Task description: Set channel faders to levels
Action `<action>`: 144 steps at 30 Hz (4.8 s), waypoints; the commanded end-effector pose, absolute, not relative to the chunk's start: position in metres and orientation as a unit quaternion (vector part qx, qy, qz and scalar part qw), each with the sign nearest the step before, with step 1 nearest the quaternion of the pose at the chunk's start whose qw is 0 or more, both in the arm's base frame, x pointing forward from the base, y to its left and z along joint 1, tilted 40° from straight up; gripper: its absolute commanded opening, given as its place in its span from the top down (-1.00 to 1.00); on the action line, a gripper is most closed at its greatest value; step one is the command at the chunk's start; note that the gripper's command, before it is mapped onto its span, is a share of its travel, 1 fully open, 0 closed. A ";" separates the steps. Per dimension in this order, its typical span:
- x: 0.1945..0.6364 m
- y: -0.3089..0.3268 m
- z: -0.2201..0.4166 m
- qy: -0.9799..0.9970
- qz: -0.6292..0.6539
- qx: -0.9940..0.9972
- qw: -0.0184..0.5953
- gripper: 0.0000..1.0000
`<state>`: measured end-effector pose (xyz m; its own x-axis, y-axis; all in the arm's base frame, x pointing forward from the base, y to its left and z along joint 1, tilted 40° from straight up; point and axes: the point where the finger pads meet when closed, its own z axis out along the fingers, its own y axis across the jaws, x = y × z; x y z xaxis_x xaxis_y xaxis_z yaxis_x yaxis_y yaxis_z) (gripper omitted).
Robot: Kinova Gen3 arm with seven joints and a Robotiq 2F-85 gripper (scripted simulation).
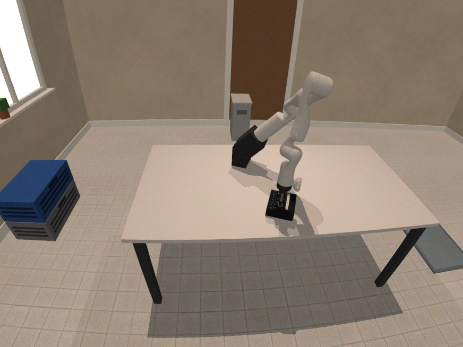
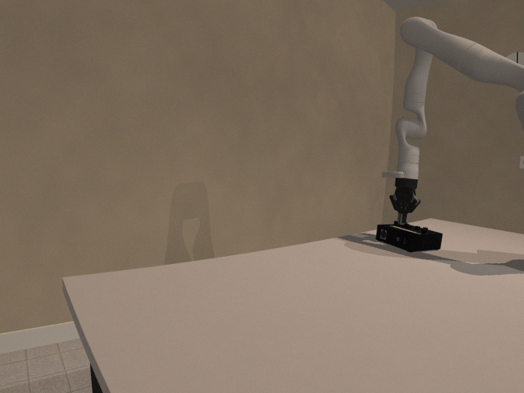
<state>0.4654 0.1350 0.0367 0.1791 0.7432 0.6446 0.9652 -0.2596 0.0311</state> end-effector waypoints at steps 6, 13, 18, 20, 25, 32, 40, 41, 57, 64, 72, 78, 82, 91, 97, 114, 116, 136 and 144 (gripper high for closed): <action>0.465 0.130 0.034 -0.574 -0.282 -0.743 0.197 1.00; 0.464 0.128 0.032 -0.574 -0.282 -0.743 0.197 1.00; 0.464 0.126 0.030 -0.574 -0.282 -0.743 0.197 1.00; 0.464 0.126 0.030 -0.574 -0.282 -0.743 0.197 1.00; 0.463 0.124 0.029 -0.574 -0.282 -0.743 0.197 1.00; 0.463 0.124 0.028 -0.574 -0.282 -0.743 0.197 1.00; 0.463 0.124 0.028 -0.574 -0.282 -0.743 0.197 1.00; 0.463 0.124 0.028 -0.574 -0.282 -0.743 0.197 1.00; 0.463 0.124 0.028 -0.574 -0.282 -0.743 0.197 1.00; 0.463 0.123 0.027 -0.574 -0.282 -0.743 0.197 1.00; 0.463 0.123 0.027 -0.574 -0.282 -0.743 0.197 1.00; 0.463 0.123 0.027 -0.574 -0.282 -0.743 0.197 1.00; 0.463 0.123 0.027 -0.574 -0.282 -0.743 0.197 1.00; 0.463 0.123 0.028 -0.574 -0.282 -0.743 0.197 1.00; 0.464 0.125 0.029 -0.574 -0.282 -0.743 0.197 1.00; 0.463 0.125 0.034 -0.574 -0.282 -0.743 0.197 1.00; 0.463 0.122 0.037 -0.574 -0.282 -0.743 0.197 1.00; 0.456 0.103 0.062 -0.574 -0.282 -0.743 0.197 1.00; 0.456 0.103 0.062 -0.574 -0.282 -0.743 0.197 -1.00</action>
<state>0.4560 0.1034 0.0612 0.1819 0.7422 0.6451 0.9647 -0.2617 0.0290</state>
